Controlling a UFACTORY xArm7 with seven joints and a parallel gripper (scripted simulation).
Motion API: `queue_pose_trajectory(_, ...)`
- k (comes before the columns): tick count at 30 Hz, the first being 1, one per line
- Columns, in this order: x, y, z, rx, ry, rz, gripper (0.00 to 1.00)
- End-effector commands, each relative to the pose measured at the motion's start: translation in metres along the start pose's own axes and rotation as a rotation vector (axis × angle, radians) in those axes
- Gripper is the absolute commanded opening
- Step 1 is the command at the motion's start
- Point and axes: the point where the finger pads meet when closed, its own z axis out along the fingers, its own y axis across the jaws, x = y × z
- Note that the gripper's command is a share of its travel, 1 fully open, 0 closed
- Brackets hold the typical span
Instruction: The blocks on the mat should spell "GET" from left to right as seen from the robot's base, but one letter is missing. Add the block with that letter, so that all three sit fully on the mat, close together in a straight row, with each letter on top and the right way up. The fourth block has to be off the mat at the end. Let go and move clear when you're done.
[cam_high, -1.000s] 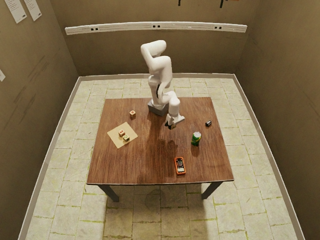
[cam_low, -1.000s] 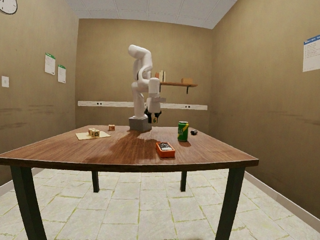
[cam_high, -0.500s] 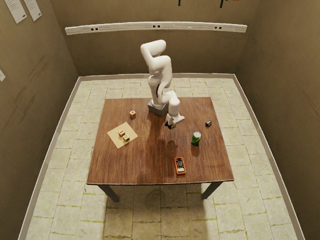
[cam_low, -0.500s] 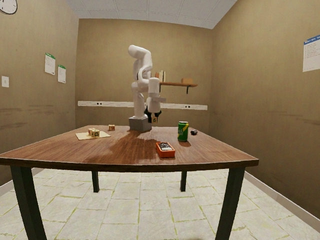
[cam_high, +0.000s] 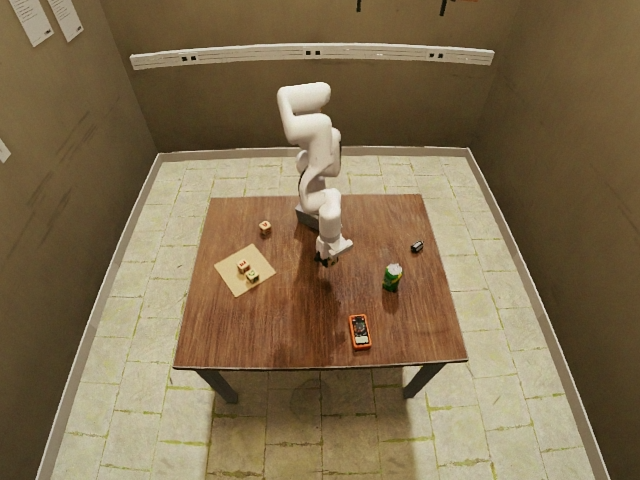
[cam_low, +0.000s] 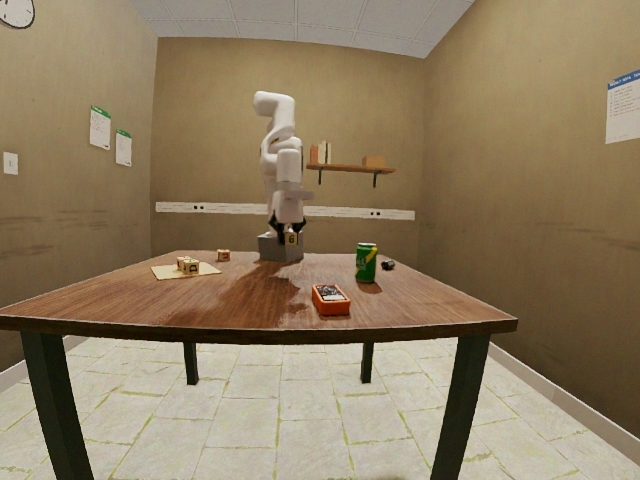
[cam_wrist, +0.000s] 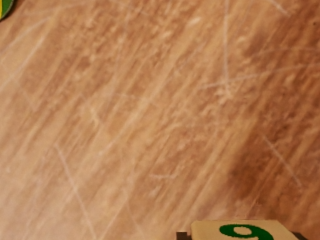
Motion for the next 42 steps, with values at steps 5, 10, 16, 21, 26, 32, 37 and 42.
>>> queue_pose_trajectory(5, -0.021, 0.097, 0.001, 0.051, 0.038, -0.043, 0.41)
queue_pose_trajectory(10, -0.051, 0.148, 0.001, 0.046, 0.047, -0.061, 0.41)
queue_pose_trajectory(16, -0.108, 0.207, 0.001, 0.03, 0.047, -0.084, 0.41)
queue_pose_trajectory(21, -0.159, 0.242, 0.0, 0.015, 0.038, -0.101, 0.41)
queue_pose_trajectory(26, -0.21, 0.266, -0.003, 0.001, 0.022, -0.117, 0.41)
queue_pose_trajectory(32, -0.282, 0.287, -0.008, -0.015, -0.008, -0.138, 0.41)
queue_pose_trajectory(37, -0.297, 0.29, -0.009, -0.018, -0.016, -0.143, 0.41)
queue_pose_trajectory(42, -0.3, 0.291, -0.01, -0.019, -0.017, -0.143, 0.41)
